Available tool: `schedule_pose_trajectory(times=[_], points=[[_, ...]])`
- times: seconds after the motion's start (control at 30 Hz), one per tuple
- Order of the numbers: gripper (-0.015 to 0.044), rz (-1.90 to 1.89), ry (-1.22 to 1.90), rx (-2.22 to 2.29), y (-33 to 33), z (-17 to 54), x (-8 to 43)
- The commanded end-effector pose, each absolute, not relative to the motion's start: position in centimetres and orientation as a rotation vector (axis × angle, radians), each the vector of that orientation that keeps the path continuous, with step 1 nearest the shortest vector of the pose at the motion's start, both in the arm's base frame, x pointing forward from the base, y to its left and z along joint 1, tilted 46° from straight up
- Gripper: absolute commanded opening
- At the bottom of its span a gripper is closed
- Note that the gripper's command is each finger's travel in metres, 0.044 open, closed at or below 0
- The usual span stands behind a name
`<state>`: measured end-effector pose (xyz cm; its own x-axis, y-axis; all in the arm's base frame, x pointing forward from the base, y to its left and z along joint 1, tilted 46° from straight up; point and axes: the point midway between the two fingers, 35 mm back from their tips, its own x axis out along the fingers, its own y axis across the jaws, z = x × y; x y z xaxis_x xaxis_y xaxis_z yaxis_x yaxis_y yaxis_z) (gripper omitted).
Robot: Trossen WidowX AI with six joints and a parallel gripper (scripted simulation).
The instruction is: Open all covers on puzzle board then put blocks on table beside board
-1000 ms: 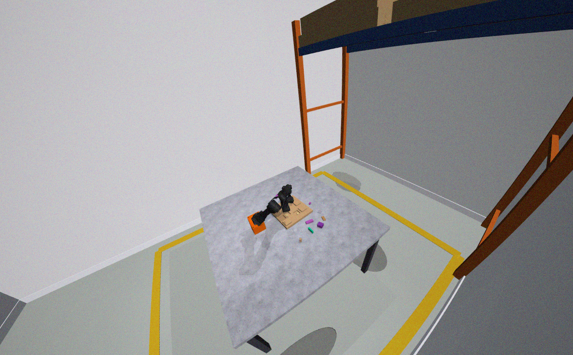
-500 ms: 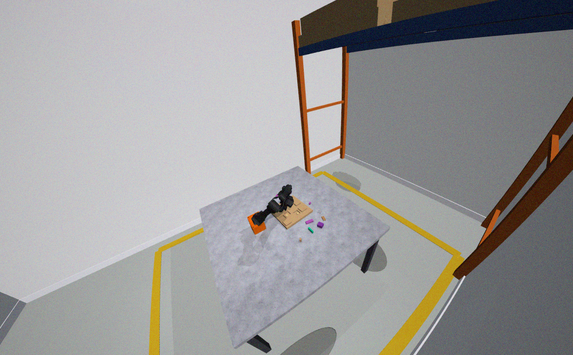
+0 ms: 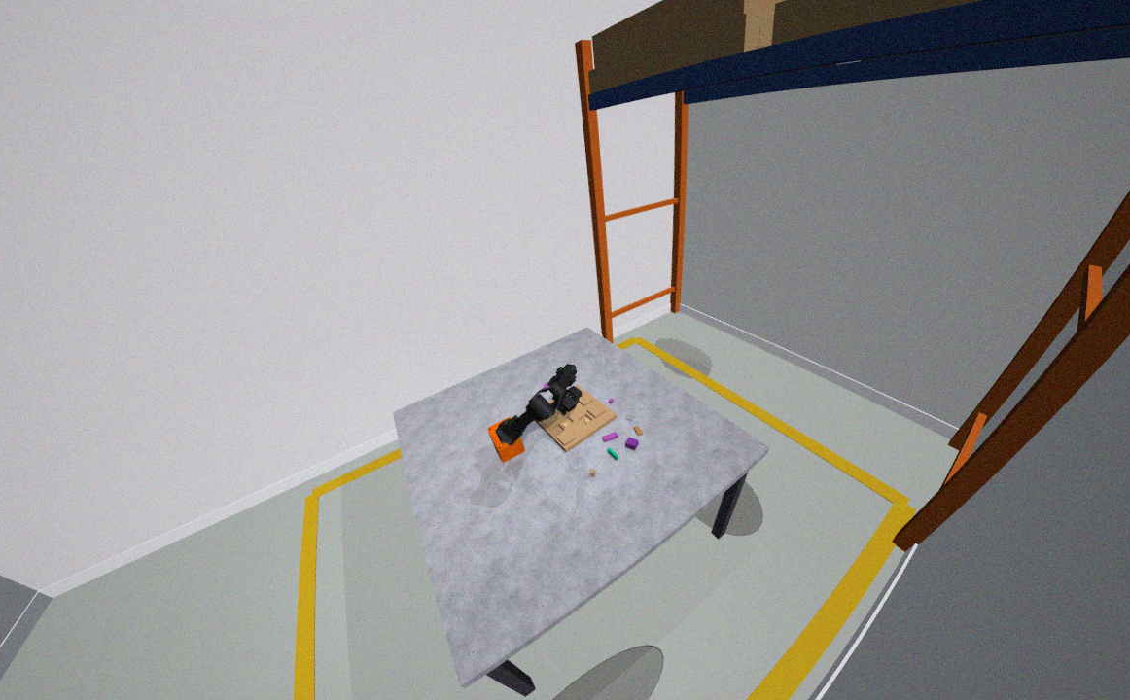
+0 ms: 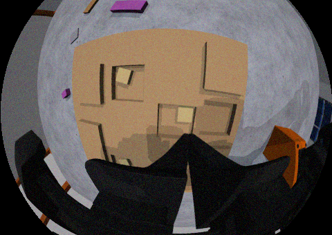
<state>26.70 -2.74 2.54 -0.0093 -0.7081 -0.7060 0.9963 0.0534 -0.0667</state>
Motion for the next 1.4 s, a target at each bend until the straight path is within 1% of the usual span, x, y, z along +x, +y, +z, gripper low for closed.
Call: schedule_pose_trajectory(times=[0.0, 0.3, 0.53, 0.63, 1.37], points=[[0.0, -1.407, 0.758, 0.447, -3.2, 2.2, 26.7], [0.0, -1.014, 1.214, -0.149, -4.8, 0.5, 26.7], [0.0, -0.628, 1.487, -0.613, -6.2, -0.8, 26.5], [0.0, -0.584, 1.511, -0.661, -6.3, -0.9, 26.4], [0.0, -0.584, 1.51, -0.661, -6.7, -1.3, 26.6]])
